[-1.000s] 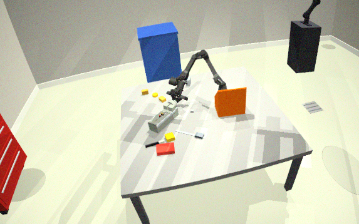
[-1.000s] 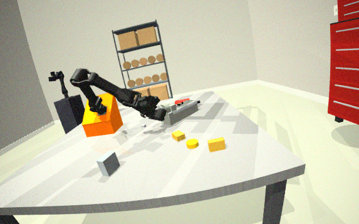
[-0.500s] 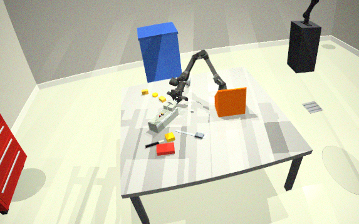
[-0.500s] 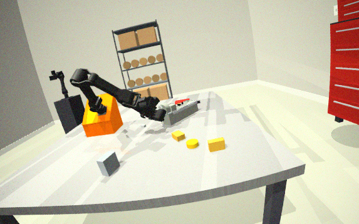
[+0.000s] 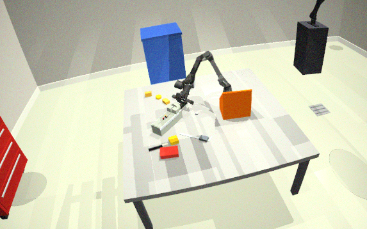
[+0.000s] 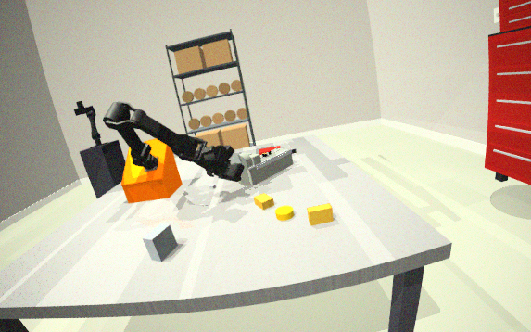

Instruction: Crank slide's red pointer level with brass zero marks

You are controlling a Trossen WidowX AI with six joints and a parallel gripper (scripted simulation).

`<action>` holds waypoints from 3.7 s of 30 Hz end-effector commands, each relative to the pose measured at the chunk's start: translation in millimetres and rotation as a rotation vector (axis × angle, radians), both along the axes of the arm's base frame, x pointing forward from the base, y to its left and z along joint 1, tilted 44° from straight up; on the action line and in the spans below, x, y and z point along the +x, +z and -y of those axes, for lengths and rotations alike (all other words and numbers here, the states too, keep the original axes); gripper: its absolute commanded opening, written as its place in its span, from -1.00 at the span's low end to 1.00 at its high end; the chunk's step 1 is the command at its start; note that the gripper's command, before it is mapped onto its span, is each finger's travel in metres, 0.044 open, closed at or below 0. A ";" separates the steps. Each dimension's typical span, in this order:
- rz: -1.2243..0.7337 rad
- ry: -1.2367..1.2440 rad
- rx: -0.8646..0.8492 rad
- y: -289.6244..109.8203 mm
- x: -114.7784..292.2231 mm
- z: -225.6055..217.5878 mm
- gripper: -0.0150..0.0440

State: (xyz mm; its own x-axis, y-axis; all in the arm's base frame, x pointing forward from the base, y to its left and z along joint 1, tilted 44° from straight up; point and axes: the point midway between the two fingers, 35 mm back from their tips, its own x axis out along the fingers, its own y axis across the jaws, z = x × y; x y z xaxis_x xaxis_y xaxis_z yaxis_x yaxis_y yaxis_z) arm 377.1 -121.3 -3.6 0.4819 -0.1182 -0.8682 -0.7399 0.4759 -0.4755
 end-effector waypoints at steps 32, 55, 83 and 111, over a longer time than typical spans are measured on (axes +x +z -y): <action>-0.013 0.003 0.002 -5.9 -28.5 -30.2 -0.49; -0.012 0.003 0.003 11.9 -28.5 -46.7 -0.49; -0.011 0.003 0.003 27.0 -20.7 -50.6 -0.49; -0.011 0.003 0.003 30.9 -17.8 -50.5 -0.49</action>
